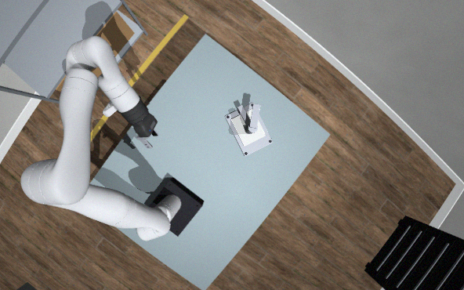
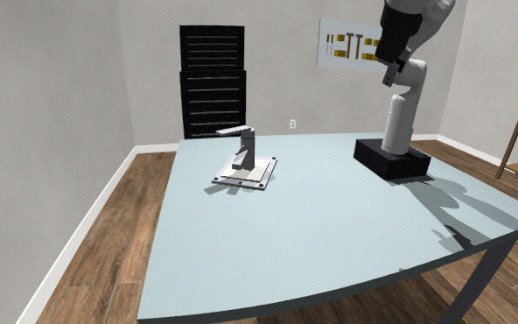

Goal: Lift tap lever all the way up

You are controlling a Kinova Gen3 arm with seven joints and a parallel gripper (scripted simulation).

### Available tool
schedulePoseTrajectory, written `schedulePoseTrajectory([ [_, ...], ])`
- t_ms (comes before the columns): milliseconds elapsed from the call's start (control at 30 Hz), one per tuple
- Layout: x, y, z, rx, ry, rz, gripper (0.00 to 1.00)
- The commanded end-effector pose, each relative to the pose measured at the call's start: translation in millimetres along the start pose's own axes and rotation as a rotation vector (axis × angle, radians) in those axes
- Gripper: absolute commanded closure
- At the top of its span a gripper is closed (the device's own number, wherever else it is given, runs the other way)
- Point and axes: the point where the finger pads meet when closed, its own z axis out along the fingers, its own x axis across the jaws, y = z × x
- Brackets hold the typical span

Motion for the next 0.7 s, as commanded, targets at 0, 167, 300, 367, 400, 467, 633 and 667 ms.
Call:
schedulePoseTrajectory([
  [0, -0.3, 0.2, -0.4, 0.0, 0.001, 0.0, 0.0],
  [167, -0.3, 0.2, -0.4, 0.0, 0.001, 0.0, 0.0],
  [300, -0.3, 0.2, -0.4, 0.0, 0.001, 0.0, 0.0],
  [367, -0.3, 0.2, -0.4, 0.0, 0.001, 0.0, 0.0],
  [400, -0.3, 0.2, -0.4, 0.0, 0.001, 0.0, 0.0],
  [467, -0.3, 0.2, -0.4, 0.0, 0.001, 0.0, 0.0],
  [633, 1.3, 0.7, -0.2, 0.005, 0.003, 0.006, 0.0],
  [667, 3.4, 1.4, 0.1, 0.011, 0.004, 0.014, 0.0],
])
